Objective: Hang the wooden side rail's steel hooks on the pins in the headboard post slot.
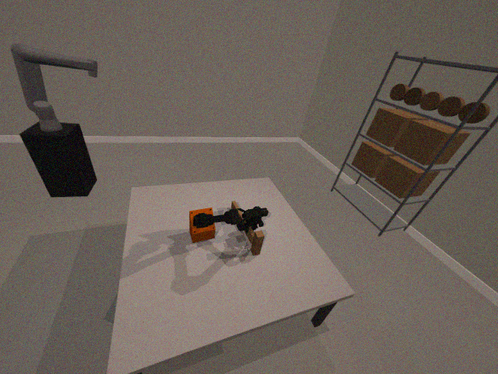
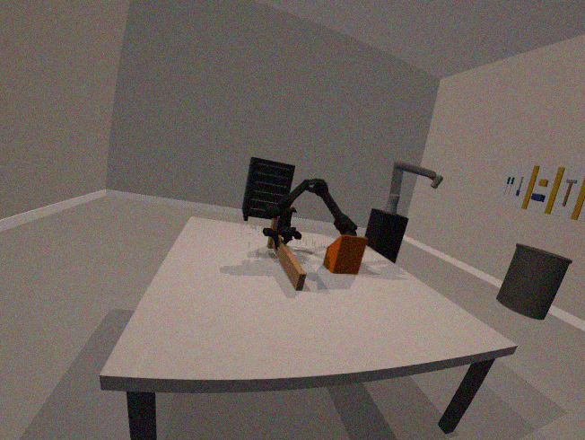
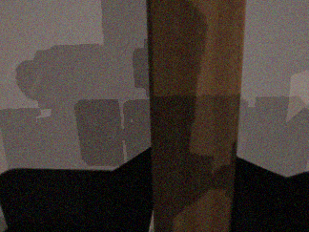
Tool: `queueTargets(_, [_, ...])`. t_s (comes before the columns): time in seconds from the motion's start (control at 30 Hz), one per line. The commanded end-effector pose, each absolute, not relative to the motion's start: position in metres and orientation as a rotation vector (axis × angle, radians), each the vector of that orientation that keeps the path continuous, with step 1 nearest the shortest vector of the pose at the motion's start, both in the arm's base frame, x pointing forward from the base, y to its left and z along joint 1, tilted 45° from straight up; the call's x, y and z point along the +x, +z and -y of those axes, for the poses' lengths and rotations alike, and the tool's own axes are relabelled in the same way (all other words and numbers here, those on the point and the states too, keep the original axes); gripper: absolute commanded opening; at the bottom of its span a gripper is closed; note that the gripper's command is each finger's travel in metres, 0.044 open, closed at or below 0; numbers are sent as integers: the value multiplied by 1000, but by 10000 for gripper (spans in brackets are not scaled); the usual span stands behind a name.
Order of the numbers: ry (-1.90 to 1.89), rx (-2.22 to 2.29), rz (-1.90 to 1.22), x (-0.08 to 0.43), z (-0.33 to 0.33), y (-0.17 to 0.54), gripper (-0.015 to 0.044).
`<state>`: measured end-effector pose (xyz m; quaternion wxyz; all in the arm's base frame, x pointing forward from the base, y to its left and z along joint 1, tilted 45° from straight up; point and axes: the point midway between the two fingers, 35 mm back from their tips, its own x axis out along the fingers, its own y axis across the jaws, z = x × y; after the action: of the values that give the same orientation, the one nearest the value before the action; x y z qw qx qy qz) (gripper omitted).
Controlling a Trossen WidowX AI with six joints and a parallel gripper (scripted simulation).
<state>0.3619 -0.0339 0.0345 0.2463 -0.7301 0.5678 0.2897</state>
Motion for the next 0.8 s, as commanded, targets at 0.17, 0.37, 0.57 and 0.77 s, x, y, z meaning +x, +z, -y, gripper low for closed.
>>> queueTargets(0.17, [788,-1994,-1541,363,33,38,0])
queueTargets(0.37, [788,-1994,-1541,364,33,39,0])
queueTargets(0.57, [788,-1994,-1541,364,34,39,0])
queueTargets(0.77, [788,-1994,-1541,364,34,40,0])
